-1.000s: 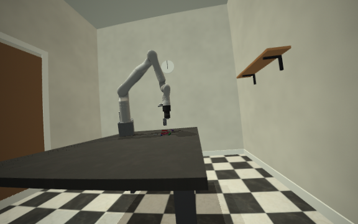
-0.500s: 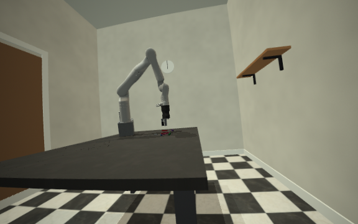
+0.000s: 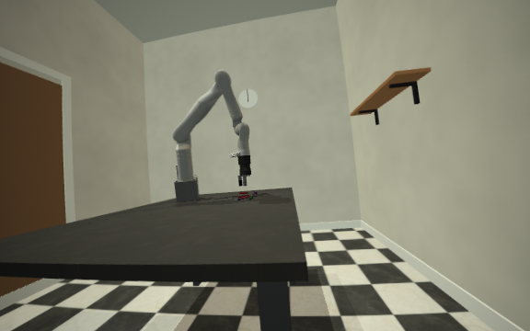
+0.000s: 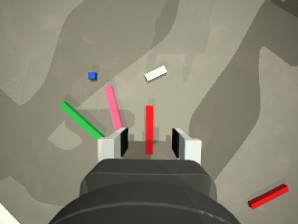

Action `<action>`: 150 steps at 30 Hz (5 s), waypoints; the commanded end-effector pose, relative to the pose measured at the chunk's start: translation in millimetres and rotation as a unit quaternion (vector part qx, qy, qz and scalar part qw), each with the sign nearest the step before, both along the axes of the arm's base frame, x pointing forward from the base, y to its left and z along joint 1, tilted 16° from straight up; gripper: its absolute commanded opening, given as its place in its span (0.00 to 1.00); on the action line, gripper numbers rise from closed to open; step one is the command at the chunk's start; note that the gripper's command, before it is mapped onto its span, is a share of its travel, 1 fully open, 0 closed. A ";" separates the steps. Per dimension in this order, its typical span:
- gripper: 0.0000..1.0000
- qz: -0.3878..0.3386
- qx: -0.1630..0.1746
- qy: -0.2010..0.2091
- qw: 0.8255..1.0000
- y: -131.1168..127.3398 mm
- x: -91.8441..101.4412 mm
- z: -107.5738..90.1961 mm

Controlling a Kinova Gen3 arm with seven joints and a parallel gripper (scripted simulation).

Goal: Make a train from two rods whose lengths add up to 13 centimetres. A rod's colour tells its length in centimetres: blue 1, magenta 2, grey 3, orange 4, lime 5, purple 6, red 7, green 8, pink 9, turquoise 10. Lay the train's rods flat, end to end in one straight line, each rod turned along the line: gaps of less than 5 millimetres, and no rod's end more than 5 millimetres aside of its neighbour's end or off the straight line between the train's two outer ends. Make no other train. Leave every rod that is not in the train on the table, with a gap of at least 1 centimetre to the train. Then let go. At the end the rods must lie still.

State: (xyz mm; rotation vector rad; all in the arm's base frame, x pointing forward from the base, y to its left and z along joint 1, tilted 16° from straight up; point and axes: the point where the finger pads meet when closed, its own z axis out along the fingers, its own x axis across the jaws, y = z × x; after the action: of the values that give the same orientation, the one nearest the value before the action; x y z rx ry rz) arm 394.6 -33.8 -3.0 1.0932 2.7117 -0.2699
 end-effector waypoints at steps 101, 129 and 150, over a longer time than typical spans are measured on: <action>0.54 0.000 0.000 -0.001 1.000 -13.4 7.5 -48.8; 0.54 0.000 0.000 -0.001 1.000 -13.4 7.5 -48.8; 0.54 0.000 0.000 -0.001 1.000 -13.2 8.0 -48.7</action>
State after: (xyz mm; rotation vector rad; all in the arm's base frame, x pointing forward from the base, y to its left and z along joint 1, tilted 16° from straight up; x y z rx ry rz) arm 402.1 -47.3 -52.2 1.0940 2.7119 -0.2700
